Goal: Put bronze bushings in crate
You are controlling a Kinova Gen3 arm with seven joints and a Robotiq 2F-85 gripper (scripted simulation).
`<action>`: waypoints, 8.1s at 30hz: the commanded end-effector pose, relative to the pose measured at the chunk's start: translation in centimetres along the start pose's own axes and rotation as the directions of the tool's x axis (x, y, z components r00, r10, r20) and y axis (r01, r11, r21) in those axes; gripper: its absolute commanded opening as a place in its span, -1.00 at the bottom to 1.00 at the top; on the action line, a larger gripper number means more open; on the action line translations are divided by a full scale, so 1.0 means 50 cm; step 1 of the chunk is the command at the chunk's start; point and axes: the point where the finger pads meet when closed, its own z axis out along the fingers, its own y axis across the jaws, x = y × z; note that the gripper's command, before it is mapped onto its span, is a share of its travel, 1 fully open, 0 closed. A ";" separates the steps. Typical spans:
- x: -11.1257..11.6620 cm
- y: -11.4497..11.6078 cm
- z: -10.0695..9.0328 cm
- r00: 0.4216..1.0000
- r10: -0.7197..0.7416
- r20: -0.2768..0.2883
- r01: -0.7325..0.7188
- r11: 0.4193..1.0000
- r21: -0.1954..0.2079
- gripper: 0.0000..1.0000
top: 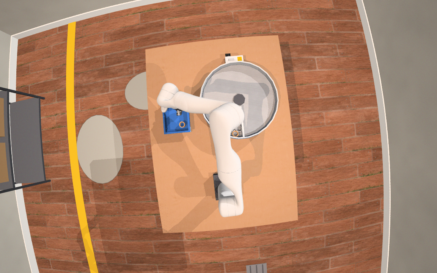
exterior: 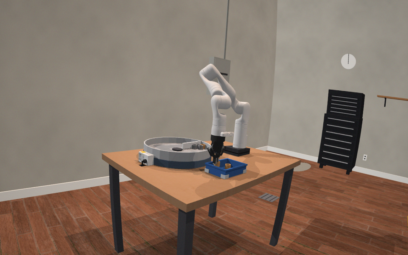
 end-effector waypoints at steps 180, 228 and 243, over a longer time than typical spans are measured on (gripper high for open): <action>0.000 0.002 0.034 1.000 -0.001 0.000 0.001 1.000 0.001 -0.69; 0.000 0.003 -0.095 1.000 -0.001 0.000 0.001 1.000 0.001 -0.69; 0.000 0.003 -0.205 1.000 -0.001 0.000 0.001 1.000 0.001 -0.69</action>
